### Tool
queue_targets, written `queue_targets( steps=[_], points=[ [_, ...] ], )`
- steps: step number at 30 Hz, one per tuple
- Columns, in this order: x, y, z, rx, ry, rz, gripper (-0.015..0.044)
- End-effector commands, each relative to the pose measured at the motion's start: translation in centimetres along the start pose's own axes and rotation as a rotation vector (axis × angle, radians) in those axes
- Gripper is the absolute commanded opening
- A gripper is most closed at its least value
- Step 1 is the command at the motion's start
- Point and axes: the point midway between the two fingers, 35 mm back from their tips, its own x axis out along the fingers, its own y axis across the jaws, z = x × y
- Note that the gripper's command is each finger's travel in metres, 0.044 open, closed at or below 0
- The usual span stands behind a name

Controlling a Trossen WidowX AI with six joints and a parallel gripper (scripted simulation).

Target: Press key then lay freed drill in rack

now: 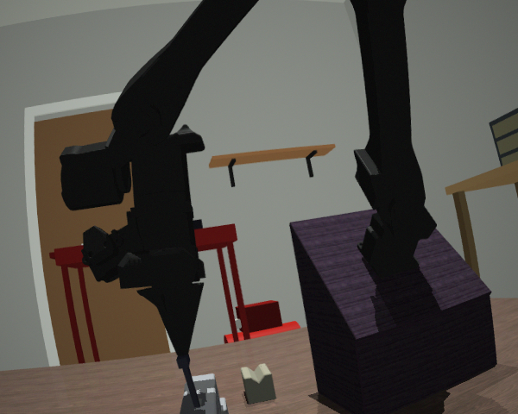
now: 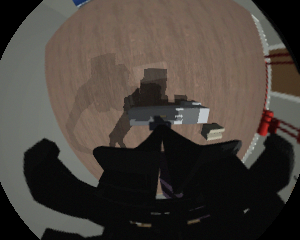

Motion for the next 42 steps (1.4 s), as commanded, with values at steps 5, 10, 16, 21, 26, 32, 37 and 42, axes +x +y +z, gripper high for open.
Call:
queue_targets(
  steps=[5, 10, 16, 21, 26, 32, 37, 42],
  points=[
    [1.9, 0.6, -0.5, -0.026, 0.034, 0.007, 0.0],
    [2.3, 0.7, -0.5, -0.026, 0.034, 0.007, 0.0],
    [0.1, 0.5, 0.0, -0.025, 0.032, 0.002, 0.0105],
    [-4.9, 0.2, 0.3, -0.026, 0.033, 0.004, 0.0236],
    [-3.9, -0.4, 0.6, -0.075, 0.026, 0.006, 0.0367],
    [-1.2, -5.5, 1.7, -0.559, 0.025, 0.007, 0.044],
    [1.3, -9.9, 1.7, -0.976, 0.027, 0.011, 0.044],
    [3.5, -13.4, 1.0, -1.33, 0.027, 0.018, 0.044]
  ],
)
